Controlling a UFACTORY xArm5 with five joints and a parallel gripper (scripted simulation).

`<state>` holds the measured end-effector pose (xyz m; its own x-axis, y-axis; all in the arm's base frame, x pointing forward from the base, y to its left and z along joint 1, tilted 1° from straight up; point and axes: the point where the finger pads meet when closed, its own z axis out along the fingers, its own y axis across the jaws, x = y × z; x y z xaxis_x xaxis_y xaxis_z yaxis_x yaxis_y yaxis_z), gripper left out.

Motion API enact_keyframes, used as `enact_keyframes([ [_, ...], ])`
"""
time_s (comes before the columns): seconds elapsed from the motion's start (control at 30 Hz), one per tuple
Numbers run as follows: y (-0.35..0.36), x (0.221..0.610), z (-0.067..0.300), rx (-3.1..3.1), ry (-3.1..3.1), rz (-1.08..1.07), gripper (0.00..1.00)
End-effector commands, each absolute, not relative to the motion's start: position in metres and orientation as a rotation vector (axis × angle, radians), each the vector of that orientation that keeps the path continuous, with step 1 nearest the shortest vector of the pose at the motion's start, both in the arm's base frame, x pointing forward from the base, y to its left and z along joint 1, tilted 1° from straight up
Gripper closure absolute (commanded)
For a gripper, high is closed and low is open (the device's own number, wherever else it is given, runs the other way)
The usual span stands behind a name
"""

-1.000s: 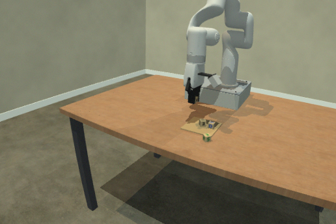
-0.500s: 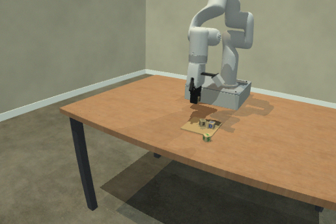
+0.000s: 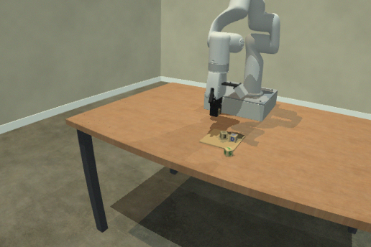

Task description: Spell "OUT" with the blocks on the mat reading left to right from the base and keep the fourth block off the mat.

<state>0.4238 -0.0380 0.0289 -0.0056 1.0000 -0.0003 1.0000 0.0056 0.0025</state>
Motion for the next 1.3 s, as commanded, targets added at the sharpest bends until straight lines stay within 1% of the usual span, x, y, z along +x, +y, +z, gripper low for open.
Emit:
enact_keyframes([
  [0.0, -0.038, 0.425, 0.018, 2.212, 2.225, 0.005, 0.79],
  [0.37, -0.038, 0.425, -0.034, 2.212, 2.225, 0.005, 0.79],
  [0.43, -0.038, 0.425, -0.034, 2.212, 2.225, 0.005, 0.79],
  [0.63, -0.038, 0.425, -0.052, 2.212, 2.225, 0.005, 0.79],
  [1.27, -0.038, 0.425, -0.057, 2.212, 2.225, 0.005, 0.79],
])
